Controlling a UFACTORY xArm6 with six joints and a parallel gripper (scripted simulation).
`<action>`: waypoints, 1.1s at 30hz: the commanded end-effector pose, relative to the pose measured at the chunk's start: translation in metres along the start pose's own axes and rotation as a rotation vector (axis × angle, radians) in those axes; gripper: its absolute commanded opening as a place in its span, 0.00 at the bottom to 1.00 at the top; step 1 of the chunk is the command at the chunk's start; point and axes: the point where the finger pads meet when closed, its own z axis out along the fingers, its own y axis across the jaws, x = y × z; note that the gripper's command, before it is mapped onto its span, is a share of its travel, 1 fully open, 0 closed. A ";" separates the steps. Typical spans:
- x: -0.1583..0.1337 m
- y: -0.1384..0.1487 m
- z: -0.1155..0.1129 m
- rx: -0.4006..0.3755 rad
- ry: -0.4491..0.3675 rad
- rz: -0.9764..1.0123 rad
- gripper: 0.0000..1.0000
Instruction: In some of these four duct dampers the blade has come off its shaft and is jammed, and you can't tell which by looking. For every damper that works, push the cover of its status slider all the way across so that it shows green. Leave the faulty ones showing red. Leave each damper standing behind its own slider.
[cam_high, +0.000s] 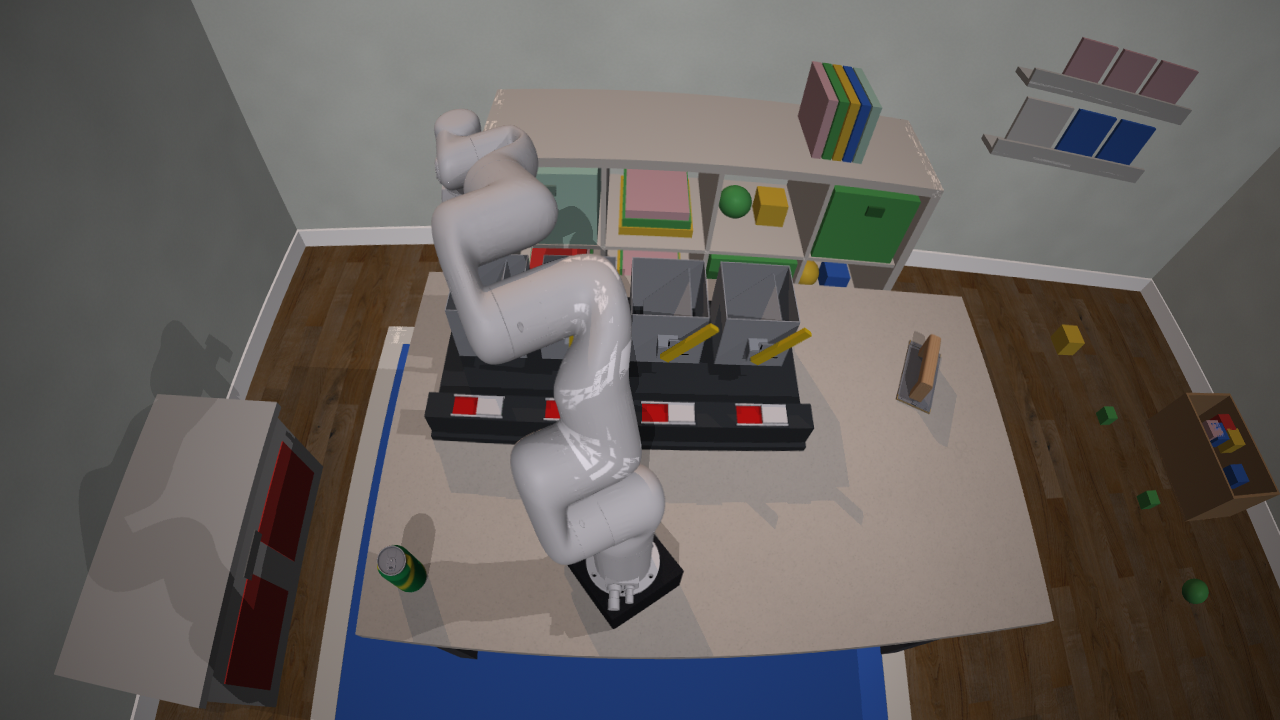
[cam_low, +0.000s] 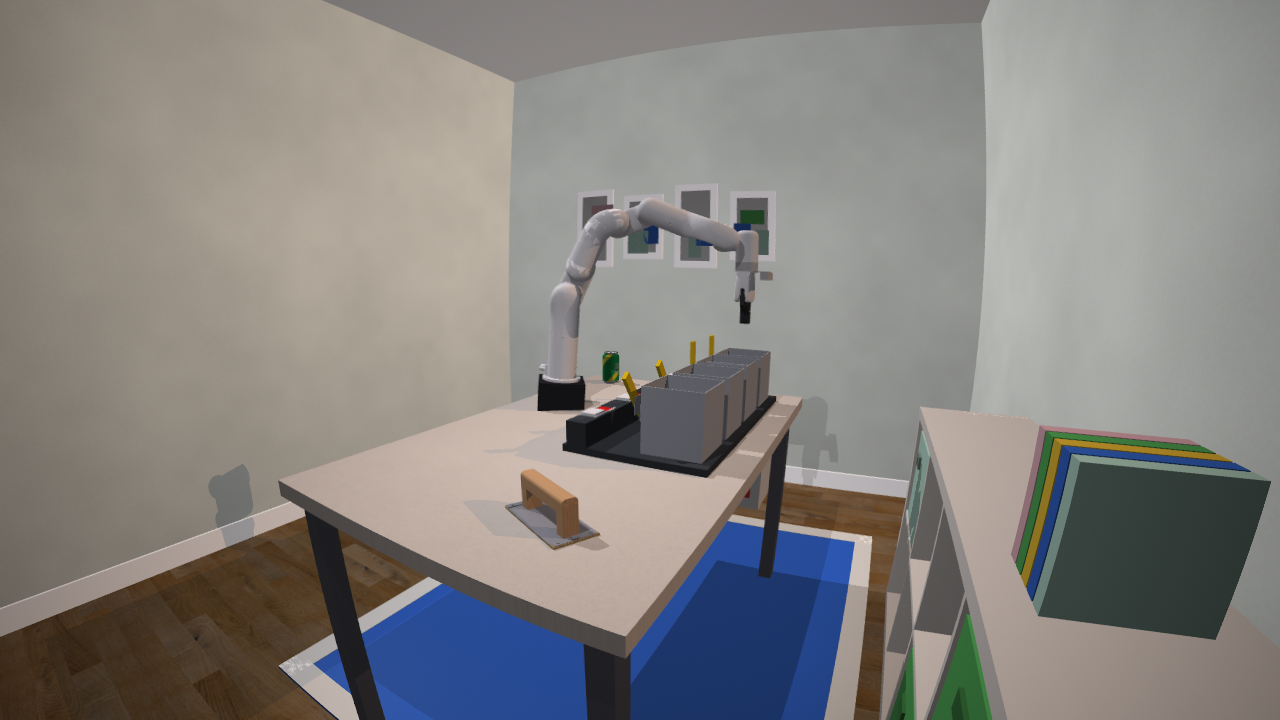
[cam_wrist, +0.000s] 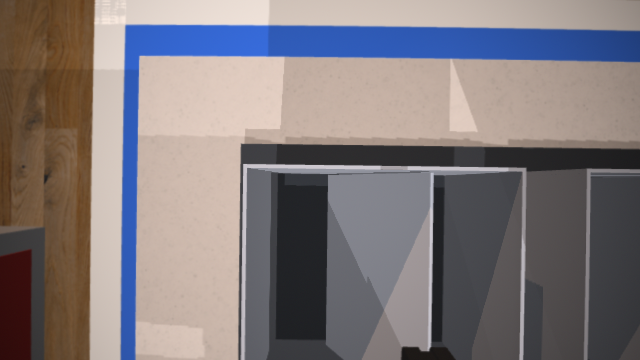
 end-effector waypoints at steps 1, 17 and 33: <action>0.001 -0.001 -0.003 0.003 0.005 0.000 0.00; 0.001 -0.001 -0.003 0.002 0.005 -0.359 0.00; 0.001 -0.001 -0.003 0.000 0.006 -0.764 0.00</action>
